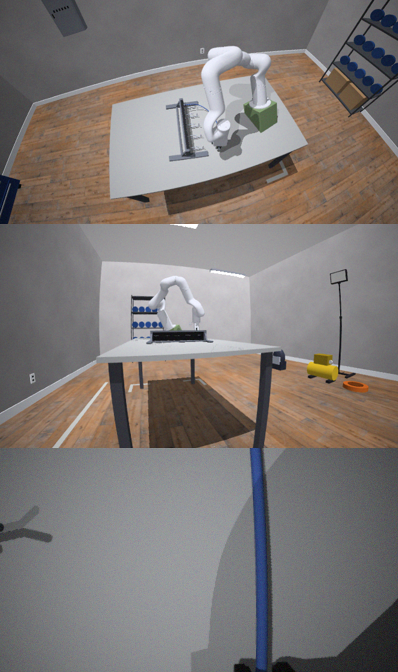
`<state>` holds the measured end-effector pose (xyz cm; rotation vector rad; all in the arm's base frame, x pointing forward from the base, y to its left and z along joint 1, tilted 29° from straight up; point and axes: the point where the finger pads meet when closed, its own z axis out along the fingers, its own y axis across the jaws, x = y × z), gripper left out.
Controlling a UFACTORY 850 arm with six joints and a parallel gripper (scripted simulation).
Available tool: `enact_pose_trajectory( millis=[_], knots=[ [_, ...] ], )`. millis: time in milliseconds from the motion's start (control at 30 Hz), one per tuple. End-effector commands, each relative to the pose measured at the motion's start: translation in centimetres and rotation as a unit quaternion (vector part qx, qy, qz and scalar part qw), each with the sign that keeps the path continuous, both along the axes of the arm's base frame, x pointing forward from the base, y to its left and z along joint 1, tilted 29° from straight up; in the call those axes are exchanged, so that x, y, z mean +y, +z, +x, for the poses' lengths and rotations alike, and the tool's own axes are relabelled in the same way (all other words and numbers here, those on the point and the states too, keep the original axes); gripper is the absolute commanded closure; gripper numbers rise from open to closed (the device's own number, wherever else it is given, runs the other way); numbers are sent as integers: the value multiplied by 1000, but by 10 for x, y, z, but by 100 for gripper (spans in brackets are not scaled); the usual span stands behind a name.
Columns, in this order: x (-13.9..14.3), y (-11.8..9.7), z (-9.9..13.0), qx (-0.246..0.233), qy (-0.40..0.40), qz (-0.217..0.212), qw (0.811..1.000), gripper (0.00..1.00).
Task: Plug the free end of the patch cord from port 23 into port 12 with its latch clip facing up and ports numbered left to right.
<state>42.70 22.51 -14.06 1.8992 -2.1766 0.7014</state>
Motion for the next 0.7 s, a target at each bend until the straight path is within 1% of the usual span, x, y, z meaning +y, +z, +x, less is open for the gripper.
enact_pose_trajectory(
  millis=[0, 500, 667],
  knots=[
    [3, 4, 0, -1, 0, 1, 1000, 100],
    [15, 27, -5, -1, 0, 1, 1000, 100],
    [17, 31, -6, -1, 0, 1, 1000, 100]
  ],
)
